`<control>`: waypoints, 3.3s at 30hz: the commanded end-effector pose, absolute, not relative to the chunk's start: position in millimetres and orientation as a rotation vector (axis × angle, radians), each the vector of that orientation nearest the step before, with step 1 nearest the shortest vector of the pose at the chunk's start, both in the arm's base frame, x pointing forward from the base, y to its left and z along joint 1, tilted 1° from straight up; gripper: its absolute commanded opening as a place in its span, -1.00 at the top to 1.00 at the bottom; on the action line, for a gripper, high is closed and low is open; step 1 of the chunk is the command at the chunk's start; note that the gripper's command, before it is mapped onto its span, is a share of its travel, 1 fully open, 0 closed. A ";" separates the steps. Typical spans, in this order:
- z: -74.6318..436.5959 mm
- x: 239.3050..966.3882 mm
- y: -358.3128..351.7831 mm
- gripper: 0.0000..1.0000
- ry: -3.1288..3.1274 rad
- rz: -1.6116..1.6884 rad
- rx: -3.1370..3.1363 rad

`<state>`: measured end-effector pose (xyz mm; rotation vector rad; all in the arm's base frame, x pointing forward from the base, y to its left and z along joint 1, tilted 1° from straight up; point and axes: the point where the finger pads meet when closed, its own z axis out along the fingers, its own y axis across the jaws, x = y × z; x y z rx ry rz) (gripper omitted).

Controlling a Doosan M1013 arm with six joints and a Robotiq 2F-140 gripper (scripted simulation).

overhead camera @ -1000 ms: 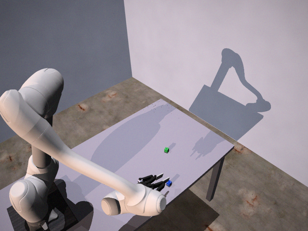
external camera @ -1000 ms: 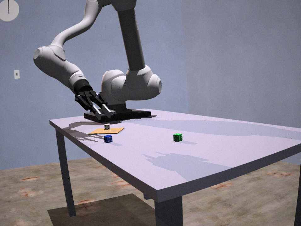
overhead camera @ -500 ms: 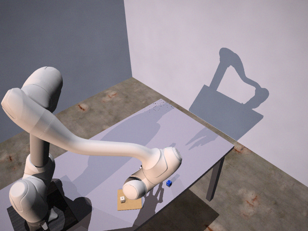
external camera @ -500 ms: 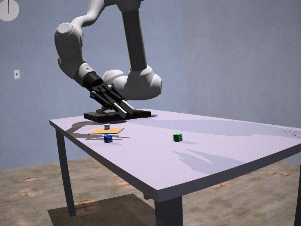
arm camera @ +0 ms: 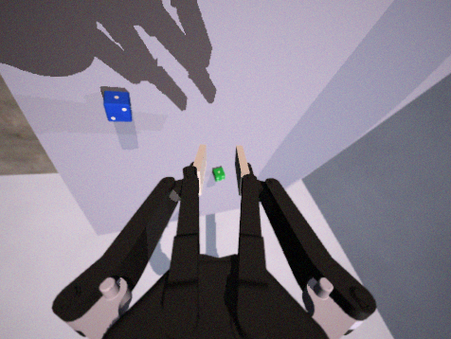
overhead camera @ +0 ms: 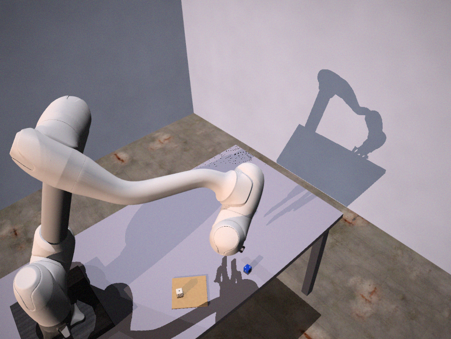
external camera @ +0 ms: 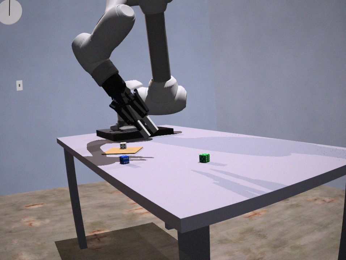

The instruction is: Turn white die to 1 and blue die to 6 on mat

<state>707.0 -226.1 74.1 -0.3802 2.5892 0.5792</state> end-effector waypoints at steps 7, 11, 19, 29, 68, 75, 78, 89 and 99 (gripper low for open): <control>81.0 709.3 -262.0 0.36 2.940 0.413 -0.331; 85.3 711.5 -273.1 0.36 2.992 0.350 -0.306; 112.8 726.6 -320.6 0.36 3.135 0.043 -0.168; 114.2 727.3 -322.5 -1.00 3.139 0.030 -0.161; 78.8 721.1 -322.8 0.36 3.142 0.030 -0.106; 78.8 721.1 -322.8 0.36 3.142 0.030 -0.106; 78.8 721.1 -322.8 0.36 3.142 0.030 -0.106; 76.3 721.1 -322.8 0.36 3.141 0.030 -0.106; 68.6 721.2 -322.7 0.36 3.141 0.030 -0.106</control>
